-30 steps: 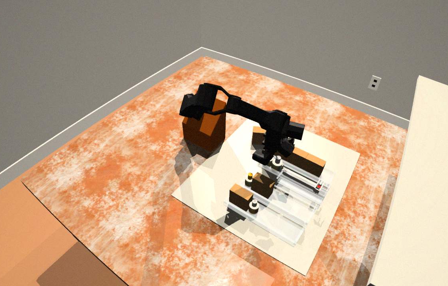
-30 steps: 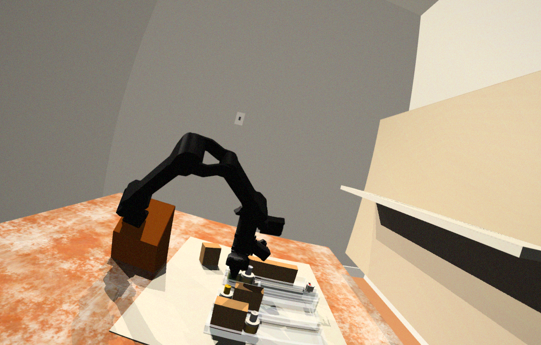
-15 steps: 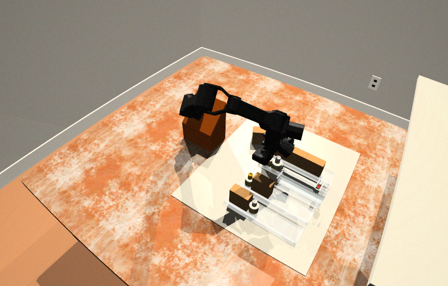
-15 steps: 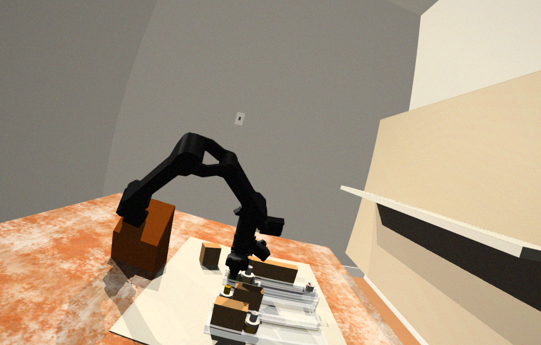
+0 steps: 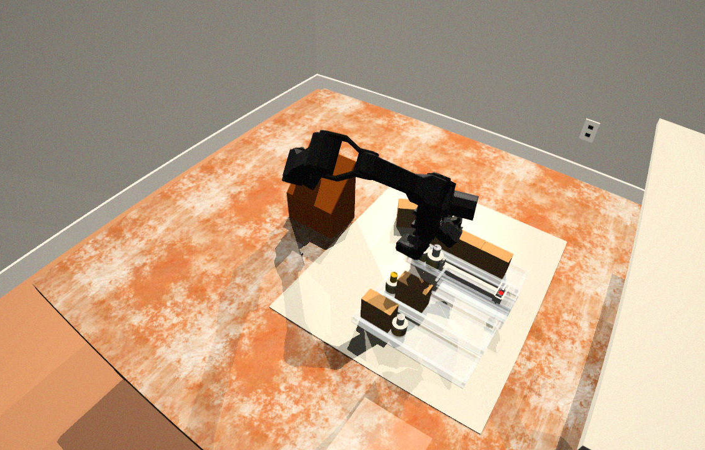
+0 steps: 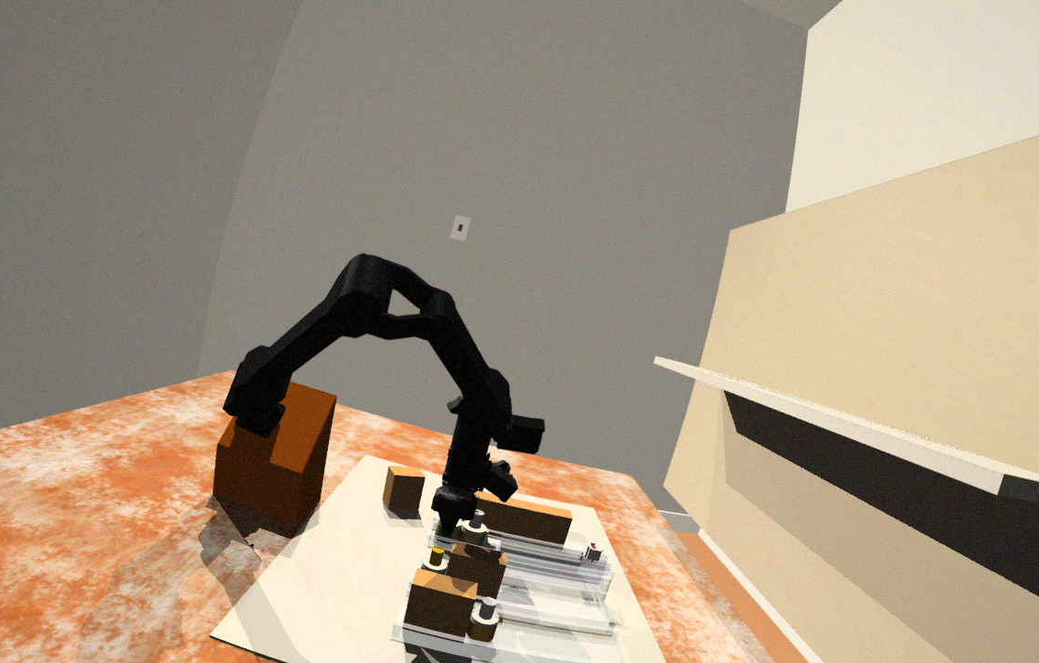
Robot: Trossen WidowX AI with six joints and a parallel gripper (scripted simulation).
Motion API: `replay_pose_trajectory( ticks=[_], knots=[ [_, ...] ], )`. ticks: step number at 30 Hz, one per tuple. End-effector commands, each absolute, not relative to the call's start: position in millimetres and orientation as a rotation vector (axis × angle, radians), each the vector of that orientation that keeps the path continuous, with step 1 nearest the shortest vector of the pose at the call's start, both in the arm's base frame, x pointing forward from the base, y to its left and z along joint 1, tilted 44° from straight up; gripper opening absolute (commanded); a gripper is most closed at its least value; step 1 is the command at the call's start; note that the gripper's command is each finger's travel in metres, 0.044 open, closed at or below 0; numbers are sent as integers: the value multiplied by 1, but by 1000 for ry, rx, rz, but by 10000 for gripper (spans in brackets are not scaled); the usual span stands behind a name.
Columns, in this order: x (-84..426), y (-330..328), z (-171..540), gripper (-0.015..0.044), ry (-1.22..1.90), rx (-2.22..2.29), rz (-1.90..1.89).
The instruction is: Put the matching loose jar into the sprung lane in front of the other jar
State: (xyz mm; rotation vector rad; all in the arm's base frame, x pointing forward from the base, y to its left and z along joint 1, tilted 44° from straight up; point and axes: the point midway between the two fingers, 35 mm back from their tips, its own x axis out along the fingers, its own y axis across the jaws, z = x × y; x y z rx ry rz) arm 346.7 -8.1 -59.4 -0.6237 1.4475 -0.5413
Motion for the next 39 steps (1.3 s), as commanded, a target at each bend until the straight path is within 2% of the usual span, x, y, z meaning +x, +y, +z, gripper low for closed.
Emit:
replay_pose_trajectory(
  ticks=[1,39],
  knots=[
    [348,-9,-58,0,1435,-627,-547],
    [340,-9,-60,0,1435,-627,-547]
  ],
)
